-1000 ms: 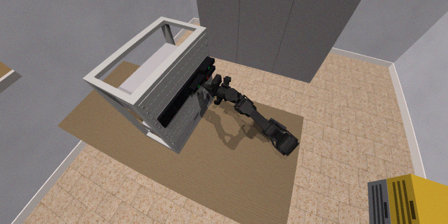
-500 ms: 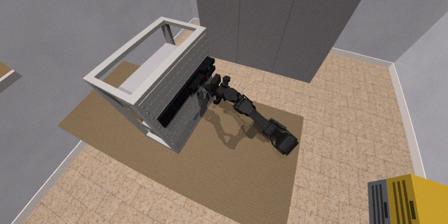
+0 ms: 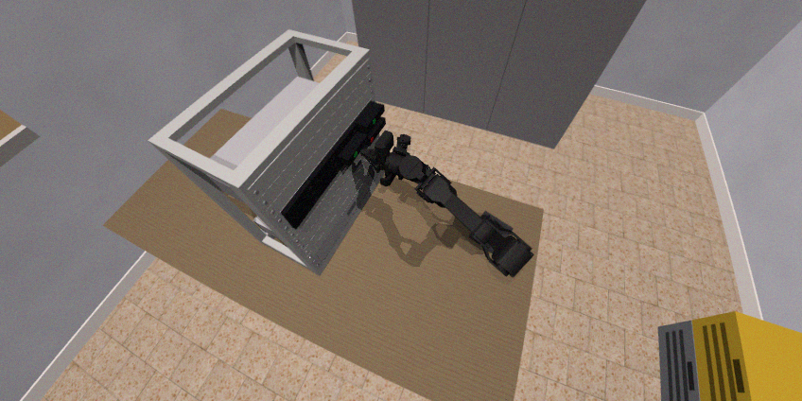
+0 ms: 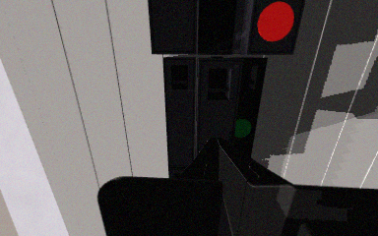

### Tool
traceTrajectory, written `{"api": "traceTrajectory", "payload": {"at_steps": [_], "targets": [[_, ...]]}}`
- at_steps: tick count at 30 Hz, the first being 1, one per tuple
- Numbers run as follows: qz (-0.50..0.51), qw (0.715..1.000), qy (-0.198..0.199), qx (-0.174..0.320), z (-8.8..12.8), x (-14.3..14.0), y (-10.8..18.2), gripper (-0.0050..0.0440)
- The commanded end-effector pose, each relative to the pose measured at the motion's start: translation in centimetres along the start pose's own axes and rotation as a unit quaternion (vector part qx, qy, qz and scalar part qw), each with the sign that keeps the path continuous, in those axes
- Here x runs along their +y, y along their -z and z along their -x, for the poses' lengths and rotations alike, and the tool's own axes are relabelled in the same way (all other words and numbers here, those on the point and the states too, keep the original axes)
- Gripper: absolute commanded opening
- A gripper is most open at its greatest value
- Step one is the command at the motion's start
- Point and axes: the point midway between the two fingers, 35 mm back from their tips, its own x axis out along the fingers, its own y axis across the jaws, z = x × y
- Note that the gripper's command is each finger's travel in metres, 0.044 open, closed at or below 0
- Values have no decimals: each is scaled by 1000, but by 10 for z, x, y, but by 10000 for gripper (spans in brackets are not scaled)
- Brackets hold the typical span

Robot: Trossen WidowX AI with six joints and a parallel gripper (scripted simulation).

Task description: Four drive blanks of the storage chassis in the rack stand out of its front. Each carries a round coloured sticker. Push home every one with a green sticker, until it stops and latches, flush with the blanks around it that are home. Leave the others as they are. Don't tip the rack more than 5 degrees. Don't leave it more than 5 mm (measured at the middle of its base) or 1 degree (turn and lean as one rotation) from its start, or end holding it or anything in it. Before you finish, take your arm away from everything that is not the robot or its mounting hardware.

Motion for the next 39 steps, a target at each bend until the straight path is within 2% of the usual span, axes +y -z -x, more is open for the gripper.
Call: {"api": "traceTrajectory", "payload": {"at_steps": [1,13,39], "targets": [[4,1000,-8,2,0,7,3,0],[4,1000,-8,2,-10,6,3,0],[4,1000,-8,2,-14,8,3,0]]}}
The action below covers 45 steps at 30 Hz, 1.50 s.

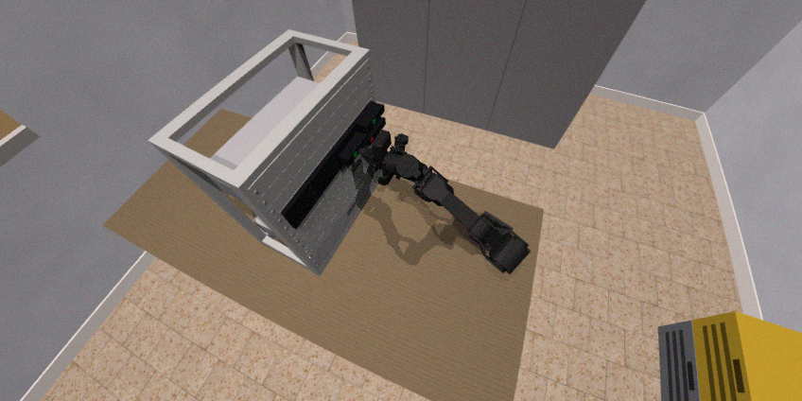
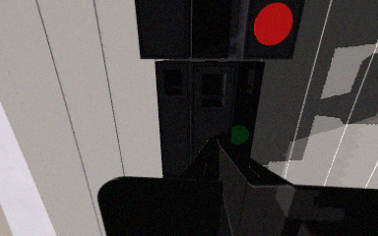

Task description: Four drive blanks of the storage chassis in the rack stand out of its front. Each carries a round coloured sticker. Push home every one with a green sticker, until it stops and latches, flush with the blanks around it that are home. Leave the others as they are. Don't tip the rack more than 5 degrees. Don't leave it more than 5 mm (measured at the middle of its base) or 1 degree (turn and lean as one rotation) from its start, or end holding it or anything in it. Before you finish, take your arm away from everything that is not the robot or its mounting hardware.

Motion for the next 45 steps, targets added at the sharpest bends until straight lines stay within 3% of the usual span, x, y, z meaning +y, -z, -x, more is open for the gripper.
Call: {"api": "traceTrajectory", "payload": {"at_steps": [1,45], "targets": [[6,1000,-13,5,-5,11,6,0],[6,1000,-13,5,-17,16,9,0]]}}
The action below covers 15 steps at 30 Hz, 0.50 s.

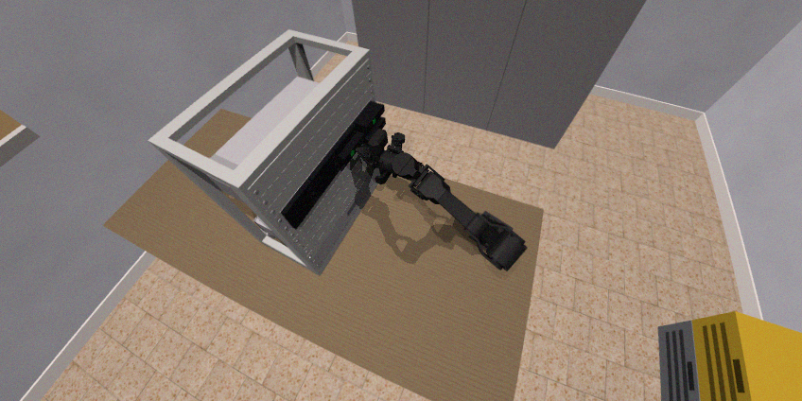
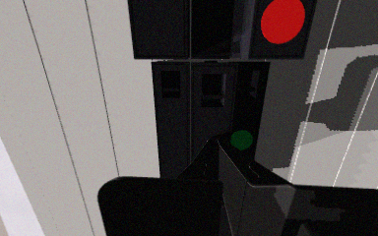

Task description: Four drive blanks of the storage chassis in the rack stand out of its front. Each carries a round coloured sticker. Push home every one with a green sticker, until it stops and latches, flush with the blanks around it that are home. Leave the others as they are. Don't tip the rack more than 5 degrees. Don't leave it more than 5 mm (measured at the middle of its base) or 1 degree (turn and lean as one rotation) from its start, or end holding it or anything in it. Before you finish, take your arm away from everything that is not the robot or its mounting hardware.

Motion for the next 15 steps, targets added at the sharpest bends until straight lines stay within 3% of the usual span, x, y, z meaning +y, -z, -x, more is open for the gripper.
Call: {"api": "traceTrajectory", "payload": {"at_steps": [1,15], "targets": [[7,1000,-16,7,-9,16,9,0],[7,1000,-16,7,-11,17,9,0]]}}
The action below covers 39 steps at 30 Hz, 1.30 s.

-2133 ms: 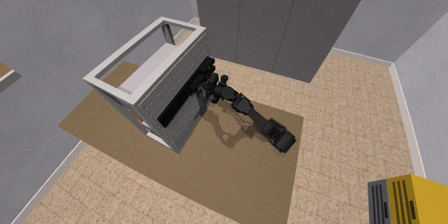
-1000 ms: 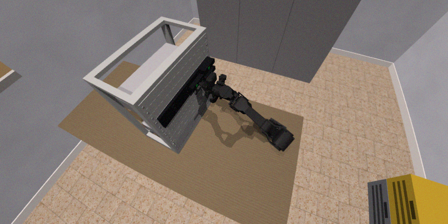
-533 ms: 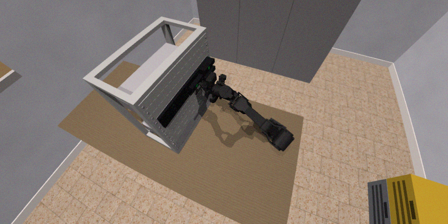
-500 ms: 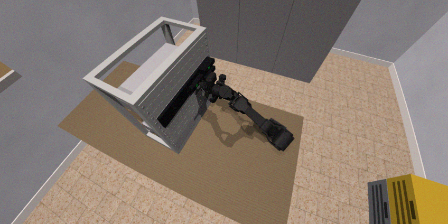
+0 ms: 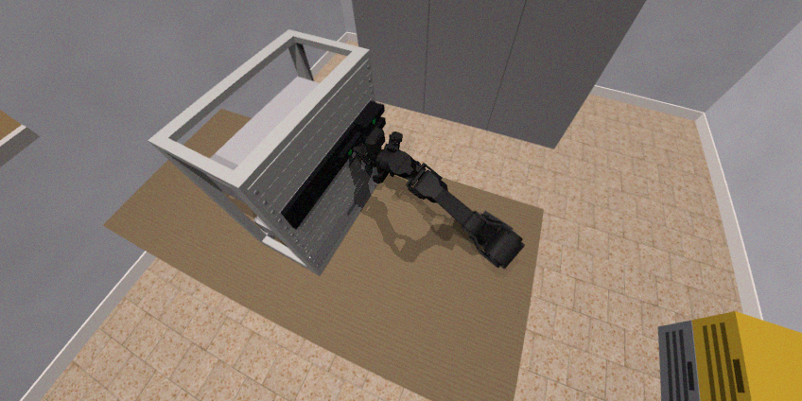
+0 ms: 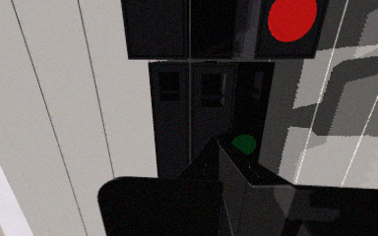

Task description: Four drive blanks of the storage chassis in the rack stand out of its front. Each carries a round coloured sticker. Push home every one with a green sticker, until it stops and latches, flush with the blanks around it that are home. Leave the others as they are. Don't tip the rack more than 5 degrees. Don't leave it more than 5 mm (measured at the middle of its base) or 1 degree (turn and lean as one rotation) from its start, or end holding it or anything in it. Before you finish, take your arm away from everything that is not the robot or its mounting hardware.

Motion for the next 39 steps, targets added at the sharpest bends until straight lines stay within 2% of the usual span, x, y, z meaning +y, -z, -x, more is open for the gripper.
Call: {"api": "traceTrajectory", "payload": {"at_steps": [1,39], "targets": [[8,1000,-19,9,-3,16,9,0],[8,1000,-19,9,-6,20,11,0]]}}
